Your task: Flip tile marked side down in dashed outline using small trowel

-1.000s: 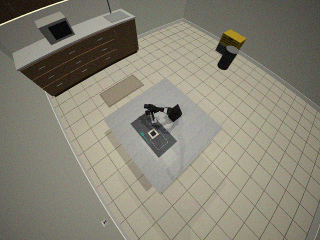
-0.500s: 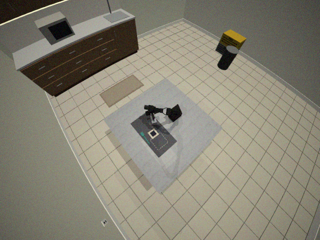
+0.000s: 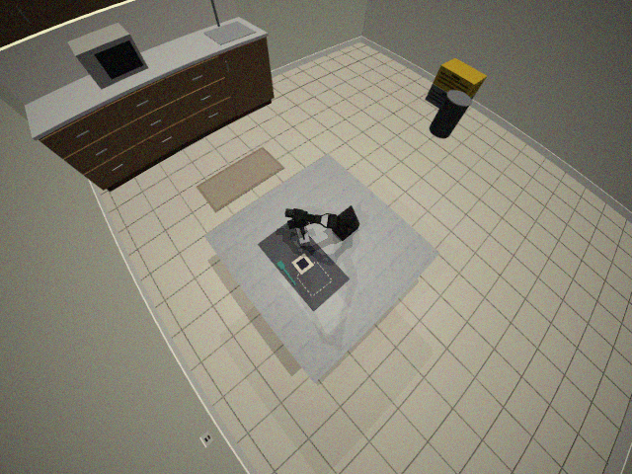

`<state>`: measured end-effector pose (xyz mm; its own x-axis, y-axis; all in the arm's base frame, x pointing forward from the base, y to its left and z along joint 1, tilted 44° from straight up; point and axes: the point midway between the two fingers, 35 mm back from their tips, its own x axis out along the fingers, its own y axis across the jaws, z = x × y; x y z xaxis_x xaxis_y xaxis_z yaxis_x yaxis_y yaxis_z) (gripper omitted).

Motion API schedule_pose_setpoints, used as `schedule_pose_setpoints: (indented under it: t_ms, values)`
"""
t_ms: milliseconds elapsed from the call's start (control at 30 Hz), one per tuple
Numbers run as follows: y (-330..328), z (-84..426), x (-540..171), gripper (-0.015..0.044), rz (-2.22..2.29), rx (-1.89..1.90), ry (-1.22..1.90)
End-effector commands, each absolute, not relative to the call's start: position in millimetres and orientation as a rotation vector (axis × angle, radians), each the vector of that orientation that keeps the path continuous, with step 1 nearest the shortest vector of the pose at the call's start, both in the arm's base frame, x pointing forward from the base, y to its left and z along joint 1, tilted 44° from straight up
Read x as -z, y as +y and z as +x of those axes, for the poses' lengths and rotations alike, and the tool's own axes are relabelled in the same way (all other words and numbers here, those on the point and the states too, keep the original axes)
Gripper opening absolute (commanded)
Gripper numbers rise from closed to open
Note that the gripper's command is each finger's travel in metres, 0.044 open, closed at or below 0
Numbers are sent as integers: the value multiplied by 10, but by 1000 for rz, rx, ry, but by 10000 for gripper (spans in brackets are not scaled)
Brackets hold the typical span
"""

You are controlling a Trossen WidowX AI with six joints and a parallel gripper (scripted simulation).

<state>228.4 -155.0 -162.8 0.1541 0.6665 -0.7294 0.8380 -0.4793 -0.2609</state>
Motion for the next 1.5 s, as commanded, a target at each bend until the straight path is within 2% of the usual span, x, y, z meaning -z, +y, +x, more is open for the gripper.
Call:
schedule_pose_setpoints:
  t_ms: [0, 667, 1467]
  values:
    - [-1545, 2287, 1630, 130, 2227, 1229, 1472]
    - [-1545, 2287, 1630, 130, 2239, 1249, 1467]
    - [-1545, 2287, 1630, 130, 2628, 2015, 1122]
